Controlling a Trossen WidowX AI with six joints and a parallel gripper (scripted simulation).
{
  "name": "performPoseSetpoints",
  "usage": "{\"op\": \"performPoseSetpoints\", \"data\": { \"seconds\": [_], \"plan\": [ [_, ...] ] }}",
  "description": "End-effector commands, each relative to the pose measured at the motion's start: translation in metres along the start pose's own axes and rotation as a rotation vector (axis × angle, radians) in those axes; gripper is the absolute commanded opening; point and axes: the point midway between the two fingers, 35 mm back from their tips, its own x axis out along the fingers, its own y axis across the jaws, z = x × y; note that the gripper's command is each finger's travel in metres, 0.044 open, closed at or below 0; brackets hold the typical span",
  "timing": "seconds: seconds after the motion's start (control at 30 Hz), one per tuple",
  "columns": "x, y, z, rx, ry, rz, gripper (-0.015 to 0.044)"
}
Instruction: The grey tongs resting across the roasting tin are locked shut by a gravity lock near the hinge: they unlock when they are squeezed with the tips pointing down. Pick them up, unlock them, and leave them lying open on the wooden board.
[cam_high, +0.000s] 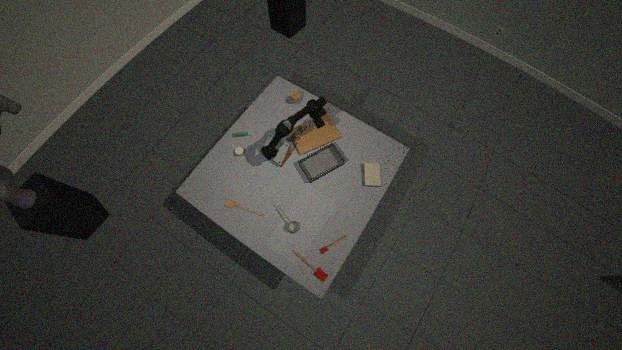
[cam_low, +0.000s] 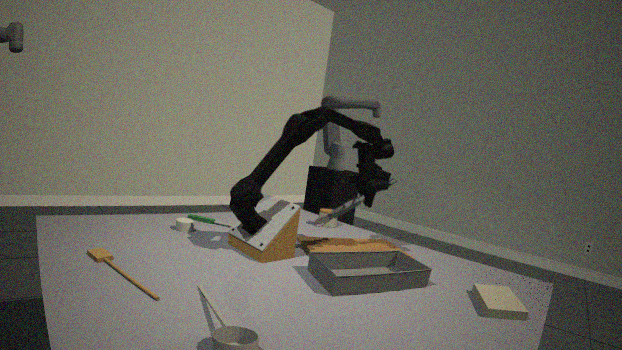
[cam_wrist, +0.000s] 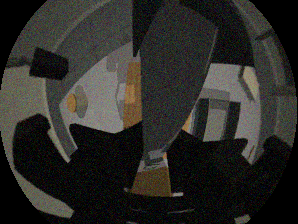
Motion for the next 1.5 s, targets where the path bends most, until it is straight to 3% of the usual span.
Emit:
{"op": "performPoseSetpoints", "data": {
  "seconds": [0.0,0.43,1.47],
  "plan": [
    [0.001,-0.001,-0.003,0.010,0.053,0.003,-0.0150],
    [0.001,-0.007,-0.015,0.023,0.210,-0.008,-0.0150],
    [0.034,-0.007,-0.017,0.023,0.211,-0.009,-0.0150]
  ]
}}
